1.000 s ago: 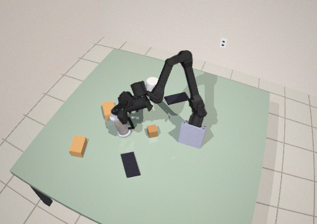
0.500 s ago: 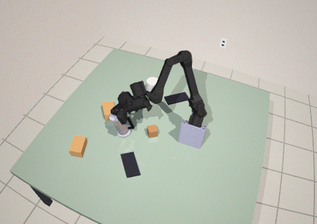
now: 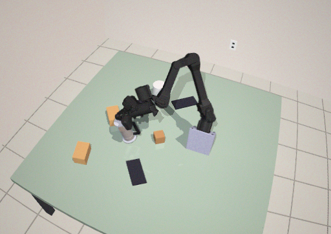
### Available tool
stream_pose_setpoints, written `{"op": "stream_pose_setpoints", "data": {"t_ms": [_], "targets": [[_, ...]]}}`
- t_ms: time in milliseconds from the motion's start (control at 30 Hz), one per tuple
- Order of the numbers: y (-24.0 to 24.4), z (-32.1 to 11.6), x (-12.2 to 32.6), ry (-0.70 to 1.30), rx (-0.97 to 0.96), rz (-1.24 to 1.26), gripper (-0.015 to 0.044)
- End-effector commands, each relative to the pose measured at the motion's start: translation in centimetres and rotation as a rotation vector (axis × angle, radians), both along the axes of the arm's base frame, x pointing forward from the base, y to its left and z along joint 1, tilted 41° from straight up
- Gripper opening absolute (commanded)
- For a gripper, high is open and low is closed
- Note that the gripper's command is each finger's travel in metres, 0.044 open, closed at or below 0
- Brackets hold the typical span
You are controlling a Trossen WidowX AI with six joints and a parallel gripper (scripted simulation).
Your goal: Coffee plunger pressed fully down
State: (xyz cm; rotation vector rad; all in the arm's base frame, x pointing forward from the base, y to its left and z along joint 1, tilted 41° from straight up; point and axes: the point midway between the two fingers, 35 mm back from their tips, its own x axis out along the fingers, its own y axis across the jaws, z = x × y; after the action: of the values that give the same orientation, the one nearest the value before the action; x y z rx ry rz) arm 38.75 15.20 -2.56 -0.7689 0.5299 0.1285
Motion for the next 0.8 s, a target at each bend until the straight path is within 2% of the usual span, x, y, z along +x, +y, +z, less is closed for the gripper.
{"op": "stream_pose_setpoints", "data": {"t_ms": [0, 767], "targets": [[-0.42, -0.46, 0.0, 0.014, -0.01, -0.008, 0.0119], [-0.31, -0.54, 0.35, 0.013, -0.01, -0.008, 0.0119]]}}
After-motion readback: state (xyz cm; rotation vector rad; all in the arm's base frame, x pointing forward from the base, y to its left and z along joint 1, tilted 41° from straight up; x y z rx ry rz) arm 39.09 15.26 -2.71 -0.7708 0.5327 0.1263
